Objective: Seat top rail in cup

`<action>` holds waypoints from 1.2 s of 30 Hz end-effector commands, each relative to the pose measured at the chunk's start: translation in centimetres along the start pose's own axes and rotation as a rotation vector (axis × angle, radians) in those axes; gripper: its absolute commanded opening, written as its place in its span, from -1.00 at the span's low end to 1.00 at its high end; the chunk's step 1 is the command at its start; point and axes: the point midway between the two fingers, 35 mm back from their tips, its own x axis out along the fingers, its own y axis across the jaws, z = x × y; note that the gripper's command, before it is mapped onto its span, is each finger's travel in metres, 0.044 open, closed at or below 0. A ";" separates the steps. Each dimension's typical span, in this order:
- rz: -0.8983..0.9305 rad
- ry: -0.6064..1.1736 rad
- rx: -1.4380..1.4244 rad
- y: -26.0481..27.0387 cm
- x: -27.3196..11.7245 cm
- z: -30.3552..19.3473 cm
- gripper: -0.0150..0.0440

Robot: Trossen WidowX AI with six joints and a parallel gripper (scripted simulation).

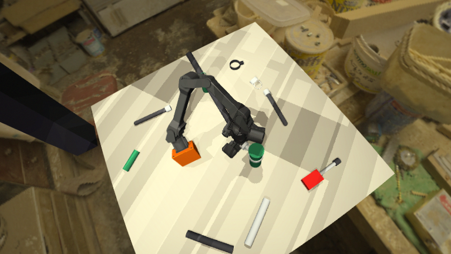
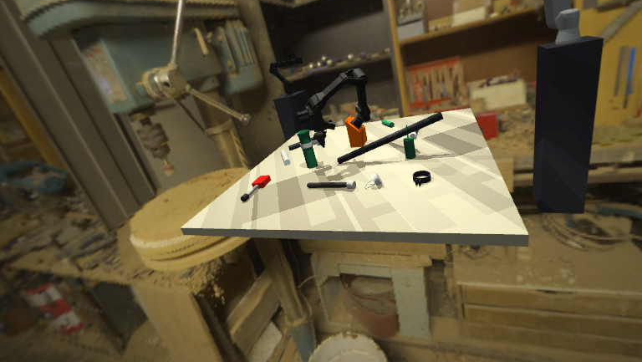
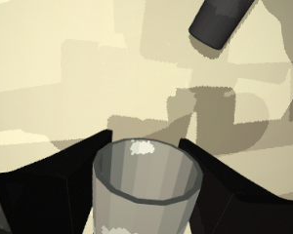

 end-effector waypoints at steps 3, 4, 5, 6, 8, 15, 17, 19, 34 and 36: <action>-0.002 -0.004 0.057 -0.6 -0.1 0.1 -0.49; -0.002 -0.004 0.069 -0.7 -0.1 0.1 -0.49; -0.002 -0.004 0.077 -0.8 -0.1 0.1 -0.49; -0.002 -0.004 0.080 -0.8 -0.1 0.1 -0.49; -0.002 -0.004 0.090 -0.9 -0.1 0.0 -0.49; -0.002 -0.004 0.153 -1.5 -0.1 0.0 -0.49; -0.003 -0.004 0.168 -1.6 -0.1 0.0 -0.49; -0.003 -0.004 0.195 -1.9 -0.1 -0.1 -0.49; -0.003 -0.004 0.306 -2.9 -0.1 -0.3 -0.49; -0.003 -0.004 0.305 -2.9 -0.1 -0.3 -0.49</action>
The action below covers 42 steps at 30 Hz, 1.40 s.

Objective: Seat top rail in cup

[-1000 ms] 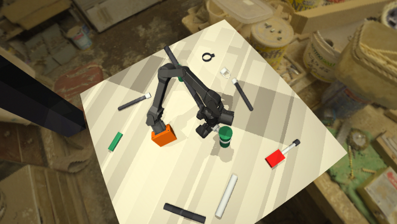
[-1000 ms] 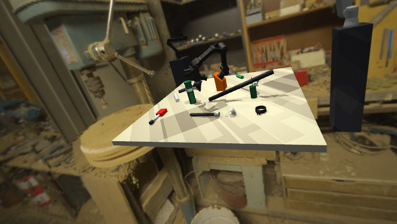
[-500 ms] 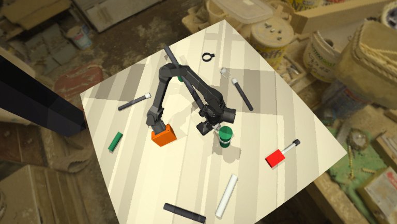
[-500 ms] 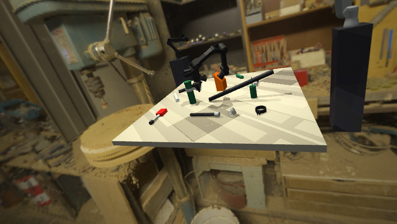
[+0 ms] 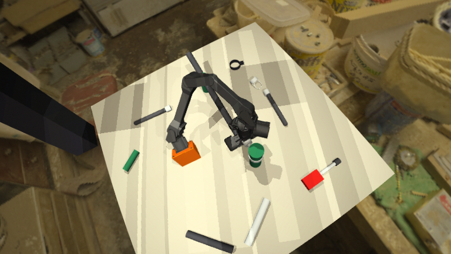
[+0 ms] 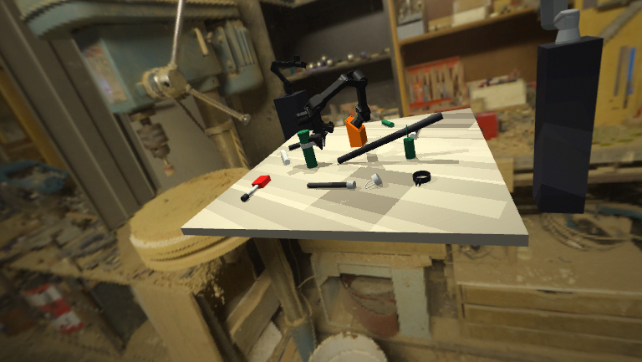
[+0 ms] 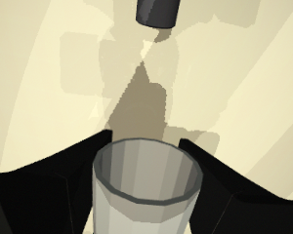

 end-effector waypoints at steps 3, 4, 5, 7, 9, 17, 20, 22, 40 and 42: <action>-0.001 -0.008 0.007 -0.1 0.0 0.1 -0.49; -0.001 -0.008 0.004 0.0 0.0 0.1 -0.49; -0.001 -0.008 0.000 0.0 0.0 0.1 -0.49; -0.001 -0.008 -0.007 0.1 0.0 0.1 -0.49; -0.001 -0.008 -0.014 0.1 0.0 0.1 -0.49; -0.001 -0.004 -0.014 0.1 0.0 0.0 -0.49; -0.001 -0.004 -0.014 0.1 0.0 0.0 -0.49; -0.001 -0.004 -0.014 0.1 0.0 0.0 -0.49; -0.001 -0.007 -0.007 0.0 -2.4 2.2 1.00; 0.000 -0.007 -0.005 0.0 -3.1 3.0 1.00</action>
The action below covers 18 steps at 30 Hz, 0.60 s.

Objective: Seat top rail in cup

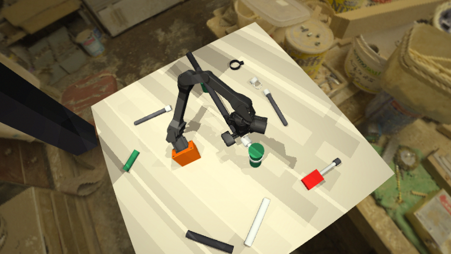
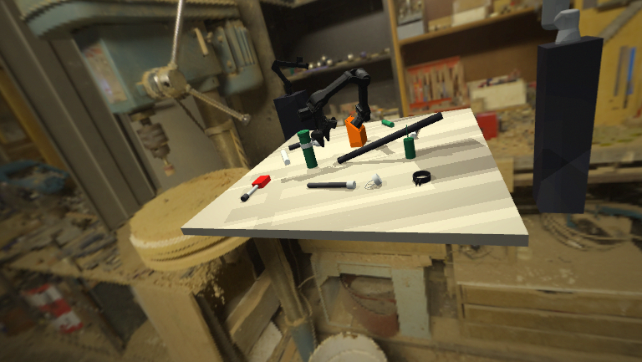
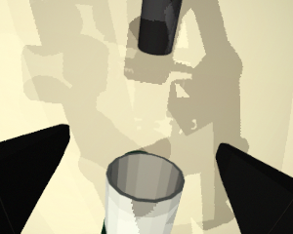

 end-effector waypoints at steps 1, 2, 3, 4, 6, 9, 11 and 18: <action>-0.007 0.008 -0.006 -0.2 -1.6 1.4 1.00; -0.007 0.008 -0.005 -0.2 -1.9 1.7 1.00; -0.007 0.008 -0.004 -0.1 -2.1 1.9 1.00; -0.007 0.008 -0.004 -0.1 -2.1 2.0 1.00; -0.007 0.008 -0.004 -0.1 -2.1 2.0 1.00; -0.056 -0.004 0.138 -0.2 -2.9 2.8 1.00; -0.122 -0.026 0.324 -0.2 -4.3 4.3 1.00; -0.308 -0.198 0.953 0.5 -8.6 9.5 1.00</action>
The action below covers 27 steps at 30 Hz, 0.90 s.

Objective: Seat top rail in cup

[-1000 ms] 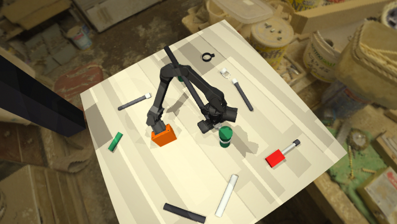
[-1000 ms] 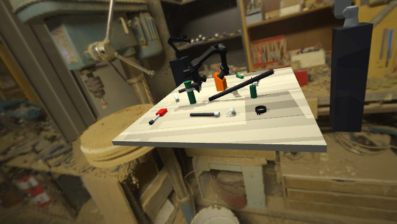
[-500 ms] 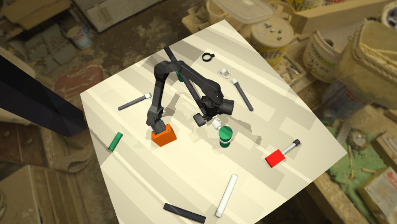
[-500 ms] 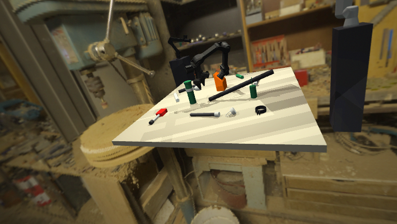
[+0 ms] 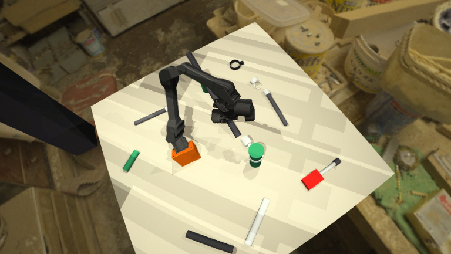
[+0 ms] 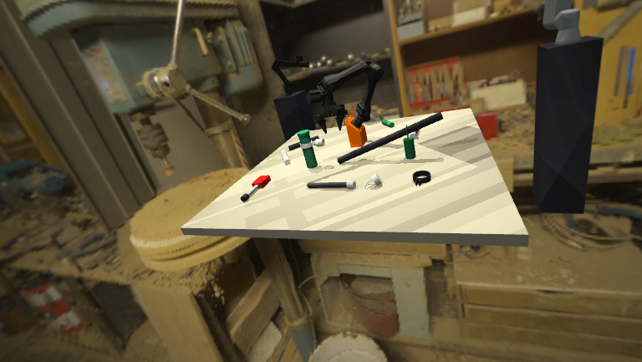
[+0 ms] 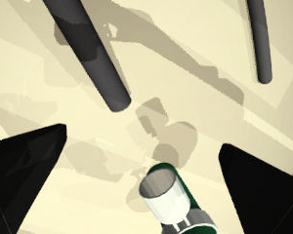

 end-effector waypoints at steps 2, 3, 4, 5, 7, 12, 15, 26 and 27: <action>-0.103 -0.173 0.569 3.2 -3.4 3.9 1.00; -0.111 -0.206 0.657 3.7 -3.9 4.5 1.00; -0.116 -0.241 0.744 4.2 -4.3 5.0 1.00; -0.118 -0.270 0.816 4.6 -4.7 5.4 1.00; -0.118 -0.294 0.872 5.0 -5.0 5.8 1.00; -0.118 -0.294 0.872 5.0 -5.0 5.8 1.00; -0.118 -0.294 0.872 5.0 -5.0 5.8 1.00; -0.018 -0.209 1.241 5.4 -3.0 6.6 1.00; 0.000 -0.185 1.328 5.5 -2.5 6.7 1.00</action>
